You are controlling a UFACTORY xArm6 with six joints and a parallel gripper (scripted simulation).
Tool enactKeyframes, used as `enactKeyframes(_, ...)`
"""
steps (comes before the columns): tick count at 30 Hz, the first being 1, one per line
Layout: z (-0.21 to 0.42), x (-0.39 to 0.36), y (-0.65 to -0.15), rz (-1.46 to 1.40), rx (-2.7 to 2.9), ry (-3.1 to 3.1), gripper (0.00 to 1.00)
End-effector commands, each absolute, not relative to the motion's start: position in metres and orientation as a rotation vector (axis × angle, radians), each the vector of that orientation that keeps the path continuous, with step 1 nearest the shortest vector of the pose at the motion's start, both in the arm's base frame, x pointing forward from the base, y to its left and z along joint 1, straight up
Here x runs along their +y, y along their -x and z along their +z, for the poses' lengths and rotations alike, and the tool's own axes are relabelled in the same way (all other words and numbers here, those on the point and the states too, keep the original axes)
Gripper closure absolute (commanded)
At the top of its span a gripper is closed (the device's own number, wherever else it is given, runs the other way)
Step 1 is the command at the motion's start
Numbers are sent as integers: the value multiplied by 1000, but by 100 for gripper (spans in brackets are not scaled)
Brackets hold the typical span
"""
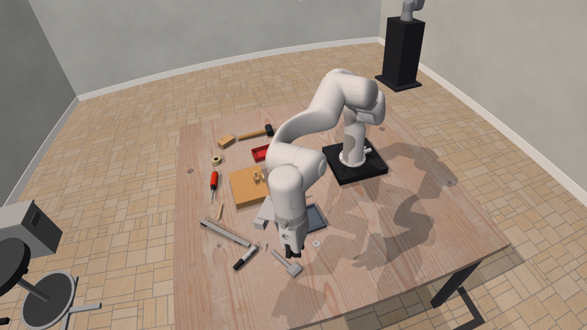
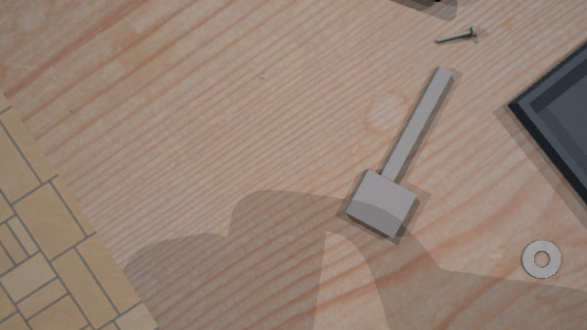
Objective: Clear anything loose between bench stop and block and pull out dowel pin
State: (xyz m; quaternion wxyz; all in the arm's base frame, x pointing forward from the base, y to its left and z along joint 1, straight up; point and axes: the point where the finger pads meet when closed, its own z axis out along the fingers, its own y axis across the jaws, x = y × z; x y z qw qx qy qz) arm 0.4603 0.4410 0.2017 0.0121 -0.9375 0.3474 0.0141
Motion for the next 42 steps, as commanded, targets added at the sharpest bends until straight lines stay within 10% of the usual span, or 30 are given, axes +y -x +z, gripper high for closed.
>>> enactKeyframes(1, 203, 430, -468, 38, 1062, 2925, 100)
enactKeyframes(42, 153, 100, -529, -6, 492, 3086, 100)
